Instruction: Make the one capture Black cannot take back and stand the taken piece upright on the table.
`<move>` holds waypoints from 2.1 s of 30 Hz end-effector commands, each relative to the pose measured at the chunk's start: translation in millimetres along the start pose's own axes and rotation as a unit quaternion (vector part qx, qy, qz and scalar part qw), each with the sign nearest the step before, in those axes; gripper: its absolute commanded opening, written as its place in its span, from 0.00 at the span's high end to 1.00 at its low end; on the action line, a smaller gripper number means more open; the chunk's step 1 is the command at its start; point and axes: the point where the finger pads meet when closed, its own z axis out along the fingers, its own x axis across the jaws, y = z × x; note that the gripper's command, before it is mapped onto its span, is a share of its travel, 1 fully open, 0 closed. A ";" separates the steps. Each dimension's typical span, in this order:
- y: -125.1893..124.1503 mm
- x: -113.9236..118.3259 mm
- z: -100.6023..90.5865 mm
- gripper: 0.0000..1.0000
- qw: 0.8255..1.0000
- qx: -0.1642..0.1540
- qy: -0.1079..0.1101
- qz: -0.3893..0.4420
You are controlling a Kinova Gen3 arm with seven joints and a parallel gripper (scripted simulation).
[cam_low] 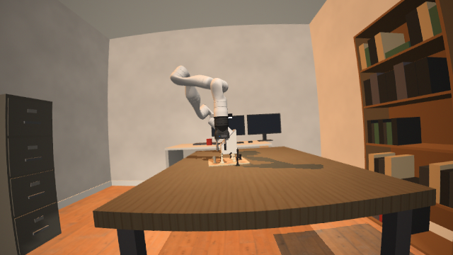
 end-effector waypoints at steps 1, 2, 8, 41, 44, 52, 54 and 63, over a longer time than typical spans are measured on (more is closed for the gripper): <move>0.7 0.2 -1.1 0.21 1.000 -0.001 0.000 0.000; 0.7 0.2 -1.0 0.21 1.000 -0.001 0.000 0.000; 0.7 0.2 4.0 0.21 1.000 -0.001 0.000 0.000; 0.8 0.2 42.4 0.21 1.000 -0.001 0.000 0.000; 0.8 0.2 42.4 0.21 1.000 -0.001 0.000 0.000; 0.8 0.2 42.4 0.21 1.000 -0.001 0.000 0.000; 0.8 0.2 42.4 0.21 1.000 -0.001 0.000 0.000; 0.8 0.2 42.4 0.21 1.000 -0.001 0.000 0.000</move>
